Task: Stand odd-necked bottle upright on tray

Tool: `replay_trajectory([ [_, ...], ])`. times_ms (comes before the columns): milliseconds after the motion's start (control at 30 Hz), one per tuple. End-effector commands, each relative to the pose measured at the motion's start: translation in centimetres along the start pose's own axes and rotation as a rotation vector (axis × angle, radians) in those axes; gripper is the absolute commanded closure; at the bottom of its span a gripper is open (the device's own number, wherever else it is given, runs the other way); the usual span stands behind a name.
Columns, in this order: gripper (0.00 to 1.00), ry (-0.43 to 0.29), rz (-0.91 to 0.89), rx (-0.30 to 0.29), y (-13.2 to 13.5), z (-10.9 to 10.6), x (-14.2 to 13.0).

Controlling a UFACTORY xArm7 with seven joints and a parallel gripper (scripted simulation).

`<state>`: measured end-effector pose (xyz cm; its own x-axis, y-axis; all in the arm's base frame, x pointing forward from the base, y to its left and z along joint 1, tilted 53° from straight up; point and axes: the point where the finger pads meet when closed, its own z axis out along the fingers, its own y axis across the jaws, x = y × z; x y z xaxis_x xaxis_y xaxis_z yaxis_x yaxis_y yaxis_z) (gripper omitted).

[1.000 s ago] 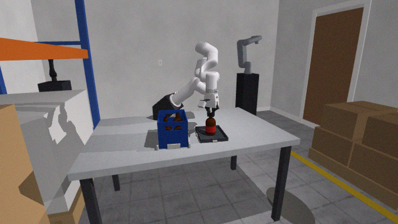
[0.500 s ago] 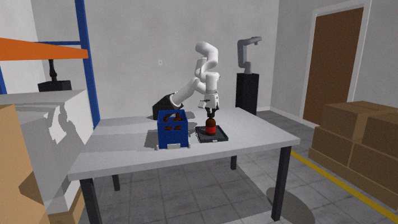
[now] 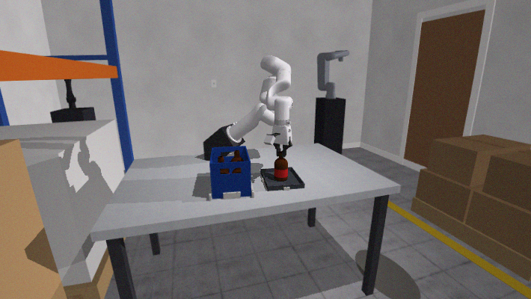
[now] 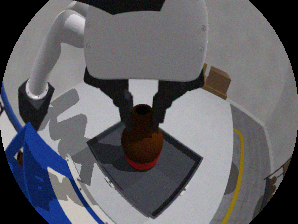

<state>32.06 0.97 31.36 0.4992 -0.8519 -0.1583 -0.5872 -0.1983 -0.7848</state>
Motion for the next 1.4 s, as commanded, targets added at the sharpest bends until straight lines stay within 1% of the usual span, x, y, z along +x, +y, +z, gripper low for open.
replay_trajectory([
  [0,1.0,0.002,0.0,0.003,-0.12,-0.1,0.06],
  [133,1.0,0.002,0.0,0.003,-0.12,-0.1,0.06],
  [167,0.0,0.002,0.0,0.003,-0.12,-0.1,0.06],
  [1367,0.0,0.002,0.0,0.003,-0.12,-0.1,0.06],
])
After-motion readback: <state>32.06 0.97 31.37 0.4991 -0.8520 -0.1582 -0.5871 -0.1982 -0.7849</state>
